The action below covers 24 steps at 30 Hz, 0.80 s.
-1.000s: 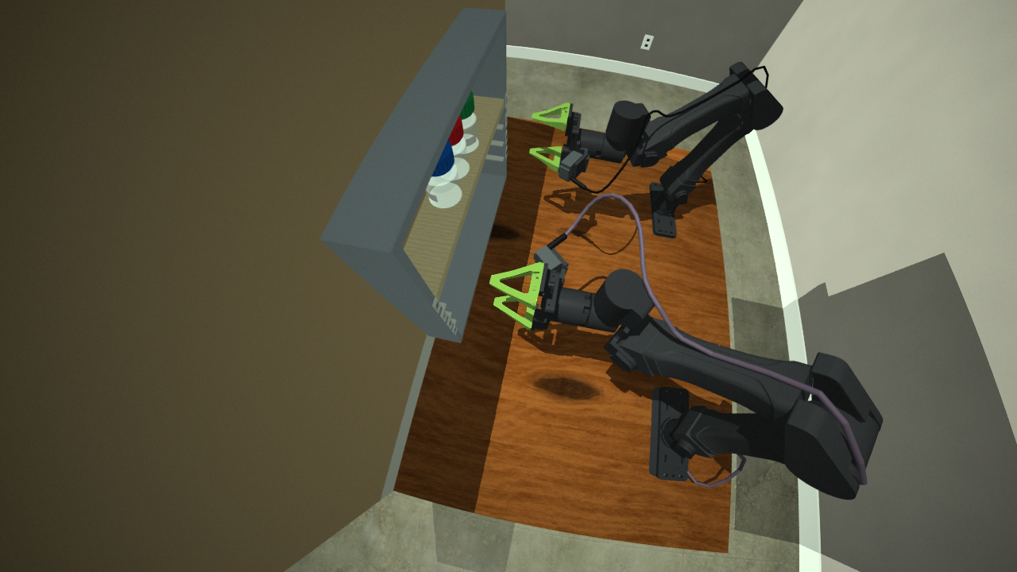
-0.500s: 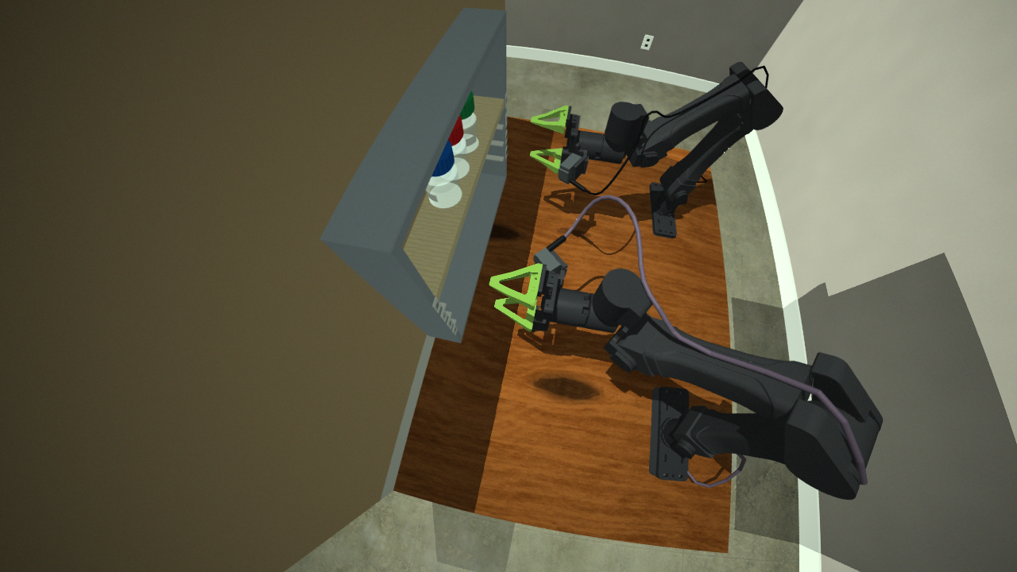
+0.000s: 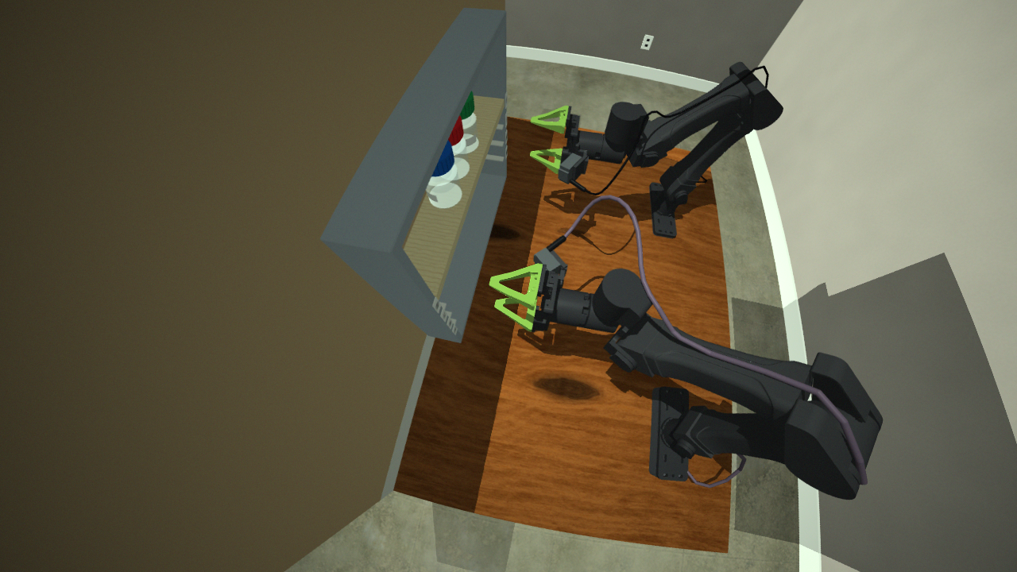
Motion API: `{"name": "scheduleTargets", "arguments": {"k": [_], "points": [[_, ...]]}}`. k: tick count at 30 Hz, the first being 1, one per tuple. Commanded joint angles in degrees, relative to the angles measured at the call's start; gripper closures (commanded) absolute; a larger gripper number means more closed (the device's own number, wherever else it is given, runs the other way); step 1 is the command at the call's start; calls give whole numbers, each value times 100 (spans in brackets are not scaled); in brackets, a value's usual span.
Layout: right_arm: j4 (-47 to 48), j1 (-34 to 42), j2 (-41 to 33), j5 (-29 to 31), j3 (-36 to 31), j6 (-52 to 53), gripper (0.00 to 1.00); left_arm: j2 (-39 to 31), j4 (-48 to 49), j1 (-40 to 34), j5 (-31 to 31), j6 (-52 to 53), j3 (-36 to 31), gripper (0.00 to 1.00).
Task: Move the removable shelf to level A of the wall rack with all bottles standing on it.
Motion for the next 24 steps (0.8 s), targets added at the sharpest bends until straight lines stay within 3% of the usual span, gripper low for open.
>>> {"name": "scheduleTargets", "arguments": {"k": [1,24], "points": [[-52,-34,-164,-32,172,34,0,-175,-21,39,30,19,169,0],[-179,143,2,142,465,36,0,-31,-213,-79,-86,16,504,0]]}}
